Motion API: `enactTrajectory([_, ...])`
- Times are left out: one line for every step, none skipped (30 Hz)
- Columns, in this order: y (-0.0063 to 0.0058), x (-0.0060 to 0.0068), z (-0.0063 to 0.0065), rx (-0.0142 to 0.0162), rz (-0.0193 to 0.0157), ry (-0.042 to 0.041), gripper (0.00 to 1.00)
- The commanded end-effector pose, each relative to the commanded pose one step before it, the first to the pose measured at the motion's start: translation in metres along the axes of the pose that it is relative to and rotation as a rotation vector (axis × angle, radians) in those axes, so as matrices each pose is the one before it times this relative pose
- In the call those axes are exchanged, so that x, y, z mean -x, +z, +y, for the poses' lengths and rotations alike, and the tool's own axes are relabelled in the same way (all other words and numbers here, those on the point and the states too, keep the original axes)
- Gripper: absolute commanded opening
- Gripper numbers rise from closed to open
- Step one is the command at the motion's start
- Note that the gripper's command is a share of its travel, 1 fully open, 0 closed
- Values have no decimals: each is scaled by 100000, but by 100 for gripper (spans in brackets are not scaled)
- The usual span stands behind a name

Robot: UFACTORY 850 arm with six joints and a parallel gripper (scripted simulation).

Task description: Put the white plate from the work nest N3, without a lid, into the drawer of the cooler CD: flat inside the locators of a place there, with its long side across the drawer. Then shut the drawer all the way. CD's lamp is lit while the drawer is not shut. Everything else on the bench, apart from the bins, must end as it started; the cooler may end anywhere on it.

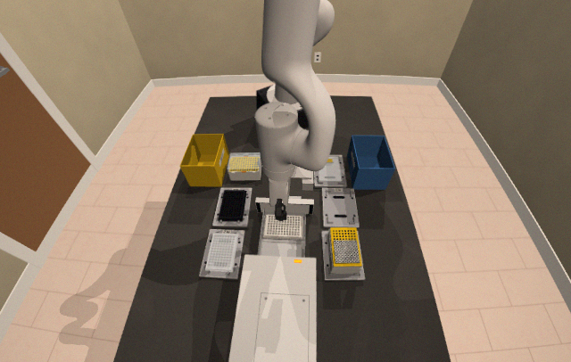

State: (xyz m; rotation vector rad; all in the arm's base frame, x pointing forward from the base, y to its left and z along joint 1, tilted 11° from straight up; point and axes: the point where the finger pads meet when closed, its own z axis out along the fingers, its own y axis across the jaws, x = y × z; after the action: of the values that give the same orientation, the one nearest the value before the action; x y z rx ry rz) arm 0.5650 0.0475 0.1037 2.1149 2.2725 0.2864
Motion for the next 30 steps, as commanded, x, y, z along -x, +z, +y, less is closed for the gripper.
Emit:
enactTrajectory([-68,0,88,179,-4,-9,100])
enactTrajectory([1,0,-1,-1,0,0,100])
enactTrajectory([0,0,0,0,0,0,100])
enactTrajectory([-8,0,5,9,-4,-4,100])
enactTrajectory([0,0,0,0,0,0,100])
enactTrajectory([7,0,-5,-9,3,4,100])
enactTrajectory([-2,0,2,4,-1,-2,100])
enactTrajectory([-1,0,1,2,0,0,100])
enactTrajectory([0,0,0,0,0,0,100])
enactTrajectory([0,0,0,0,0,0,100])
enactTrajectory([1,0,-1,-2,0,0,100])
enactTrajectory([0,0,0,1,0,0,100])
enactTrajectory([0,0,0,0,0,0,100])
enactTrajectory([0,0,0,0,0,0,100])
enactTrajectory([0,0,0,0,0,0,100])
enactTrajectory([0,0,0,0,0,0,100])
enactTrajectory([0,0,0,0,0,0,100])
enactTrajectory([0,0,0,0,0,0,100])
enactTrajectory([0,0,0,0,0,0,100])
enactTrajectory([0,0,0,0,0,0,100])
enactTrajectory([0,0,0,0,0,0,100])
enactTrajectory([0,0,0,0,0,0,100])
enactTrajectory([0,0,0,0,0,0,100])
enactTrajectory([0,0,0,0,0,0,100])
enactTrajectory([70,3,-493,0,-7,-1,0])
enactTrajectory([0,0,0,0,0,0,0])
enactTrajectory([0,0,0,0,0,0,0])
enactTrajectory([75,-2,-492,-4,-4,1,0])
enactTrajectory([81,2,-499,2,6,-1,0])
enactTrajectory([76,-1,-493,-3,-2,0,0])
